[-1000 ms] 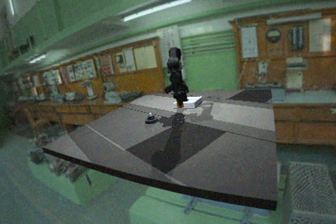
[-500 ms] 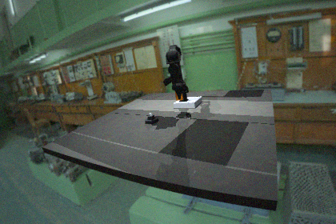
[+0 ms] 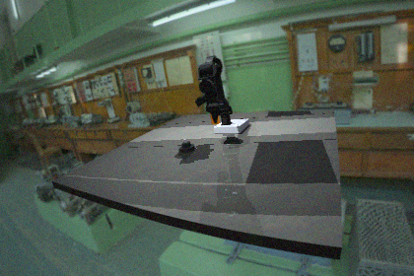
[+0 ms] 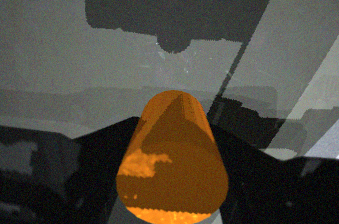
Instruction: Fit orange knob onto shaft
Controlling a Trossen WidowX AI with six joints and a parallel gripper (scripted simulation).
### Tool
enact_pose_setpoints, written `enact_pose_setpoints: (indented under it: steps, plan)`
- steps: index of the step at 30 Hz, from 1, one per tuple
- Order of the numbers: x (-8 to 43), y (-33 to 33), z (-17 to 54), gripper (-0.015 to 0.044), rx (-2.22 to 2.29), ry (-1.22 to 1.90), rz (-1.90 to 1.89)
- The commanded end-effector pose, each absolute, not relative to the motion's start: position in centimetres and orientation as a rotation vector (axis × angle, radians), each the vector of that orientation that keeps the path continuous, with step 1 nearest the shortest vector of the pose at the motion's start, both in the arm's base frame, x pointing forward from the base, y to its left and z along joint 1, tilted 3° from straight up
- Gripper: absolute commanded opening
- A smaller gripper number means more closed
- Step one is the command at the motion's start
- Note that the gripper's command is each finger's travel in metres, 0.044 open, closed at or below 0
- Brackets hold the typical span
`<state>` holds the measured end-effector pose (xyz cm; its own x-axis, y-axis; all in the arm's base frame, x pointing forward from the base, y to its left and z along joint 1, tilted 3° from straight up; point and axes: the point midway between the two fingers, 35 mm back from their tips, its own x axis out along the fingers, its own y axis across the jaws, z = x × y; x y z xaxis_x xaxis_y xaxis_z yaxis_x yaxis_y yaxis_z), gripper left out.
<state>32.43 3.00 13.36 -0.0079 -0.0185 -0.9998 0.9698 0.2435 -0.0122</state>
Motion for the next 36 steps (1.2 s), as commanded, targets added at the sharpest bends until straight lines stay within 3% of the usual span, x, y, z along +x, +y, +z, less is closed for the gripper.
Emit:
enact_pose_setpoints:
  steps: [1,36]
  plan:
    - [32.8,1.8,13.1,0.0000,1.004,1.308,-1.038]
    - [33.6,-8.8,10.7,0.0000,0.997,1.300,-1.044]
